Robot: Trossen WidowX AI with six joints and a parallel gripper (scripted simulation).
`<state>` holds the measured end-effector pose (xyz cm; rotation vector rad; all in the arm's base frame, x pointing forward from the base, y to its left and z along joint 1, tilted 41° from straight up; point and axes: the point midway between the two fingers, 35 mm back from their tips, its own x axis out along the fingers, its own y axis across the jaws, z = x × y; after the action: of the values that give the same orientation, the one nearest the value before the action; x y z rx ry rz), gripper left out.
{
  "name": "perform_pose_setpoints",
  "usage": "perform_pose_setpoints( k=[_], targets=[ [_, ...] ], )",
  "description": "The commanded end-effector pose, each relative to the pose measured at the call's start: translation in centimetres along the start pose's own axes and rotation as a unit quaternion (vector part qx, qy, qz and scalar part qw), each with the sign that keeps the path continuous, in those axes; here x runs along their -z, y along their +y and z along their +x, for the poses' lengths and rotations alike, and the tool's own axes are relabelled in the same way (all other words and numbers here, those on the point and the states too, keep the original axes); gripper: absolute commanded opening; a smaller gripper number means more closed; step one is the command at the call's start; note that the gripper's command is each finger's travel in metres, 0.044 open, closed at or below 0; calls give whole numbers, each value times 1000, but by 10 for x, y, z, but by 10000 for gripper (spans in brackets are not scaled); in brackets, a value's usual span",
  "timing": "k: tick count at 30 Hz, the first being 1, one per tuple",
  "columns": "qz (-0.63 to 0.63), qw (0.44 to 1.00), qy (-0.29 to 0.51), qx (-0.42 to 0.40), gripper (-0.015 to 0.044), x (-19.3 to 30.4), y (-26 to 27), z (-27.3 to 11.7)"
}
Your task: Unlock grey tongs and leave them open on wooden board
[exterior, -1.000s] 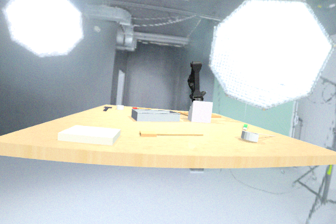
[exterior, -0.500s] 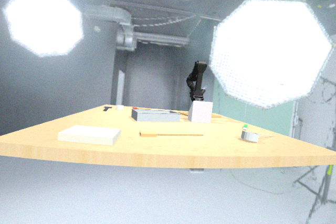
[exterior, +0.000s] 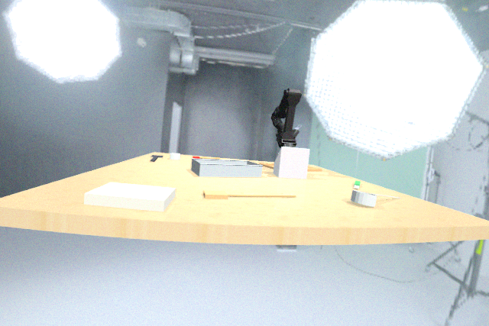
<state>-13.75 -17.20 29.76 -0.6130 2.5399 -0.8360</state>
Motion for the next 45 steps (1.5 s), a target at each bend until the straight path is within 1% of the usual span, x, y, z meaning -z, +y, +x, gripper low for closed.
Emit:
perform_pose_setpoints(
  k=[1, 16, 20, 33, 45],
  targets=[
    [6, 1000, 5, 0, -150, 2, 0, -1],
    [6, 1000, 5, 0, -150, 2, 0, -1],
    [-5, 1000, -10, -2, -150, -1, -1, 3],
    [-68, 988, -135, -19, -150, -27, -7, 29],
    [-82, 962, -258, -29, -150, -47, -5, 49]
  ],
)
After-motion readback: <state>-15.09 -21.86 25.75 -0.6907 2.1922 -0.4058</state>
